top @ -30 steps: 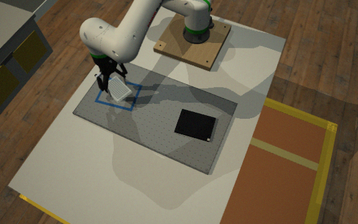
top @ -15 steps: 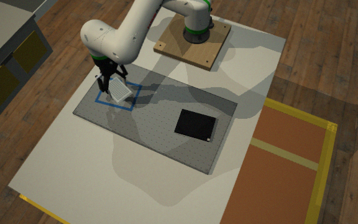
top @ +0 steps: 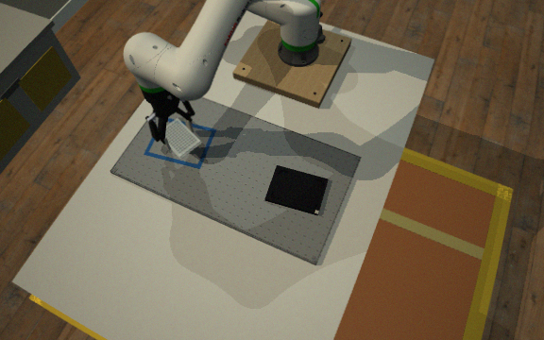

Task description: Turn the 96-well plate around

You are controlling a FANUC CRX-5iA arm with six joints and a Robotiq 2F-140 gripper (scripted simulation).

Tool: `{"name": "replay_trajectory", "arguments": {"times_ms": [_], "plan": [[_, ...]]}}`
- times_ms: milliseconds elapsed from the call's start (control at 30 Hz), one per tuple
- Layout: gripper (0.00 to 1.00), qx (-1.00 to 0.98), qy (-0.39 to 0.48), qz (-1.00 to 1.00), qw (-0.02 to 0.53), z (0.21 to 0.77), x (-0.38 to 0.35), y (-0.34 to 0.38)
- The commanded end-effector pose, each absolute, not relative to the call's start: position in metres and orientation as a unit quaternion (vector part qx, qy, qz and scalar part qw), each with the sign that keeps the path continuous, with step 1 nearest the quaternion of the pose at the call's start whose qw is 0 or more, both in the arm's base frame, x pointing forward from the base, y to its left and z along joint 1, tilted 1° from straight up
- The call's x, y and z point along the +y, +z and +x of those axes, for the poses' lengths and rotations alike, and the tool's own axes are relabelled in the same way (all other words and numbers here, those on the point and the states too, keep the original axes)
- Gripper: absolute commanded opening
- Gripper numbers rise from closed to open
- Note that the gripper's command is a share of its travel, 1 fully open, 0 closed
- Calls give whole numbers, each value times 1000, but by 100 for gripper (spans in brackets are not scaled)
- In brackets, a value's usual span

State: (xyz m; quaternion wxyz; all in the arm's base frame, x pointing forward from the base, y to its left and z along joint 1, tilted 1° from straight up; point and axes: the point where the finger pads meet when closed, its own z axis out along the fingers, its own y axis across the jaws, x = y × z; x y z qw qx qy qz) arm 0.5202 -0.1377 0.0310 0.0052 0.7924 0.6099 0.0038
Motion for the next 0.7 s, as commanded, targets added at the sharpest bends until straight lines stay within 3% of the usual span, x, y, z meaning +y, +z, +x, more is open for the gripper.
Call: {"name": "replay_trajectory", "arguments": {"times_ms": [0, 667], "plan": [[0, 610, 4, 792, 5, 520, -138, 30], [0, 610, 4, 792, 5, 521, -138, 18]]}}
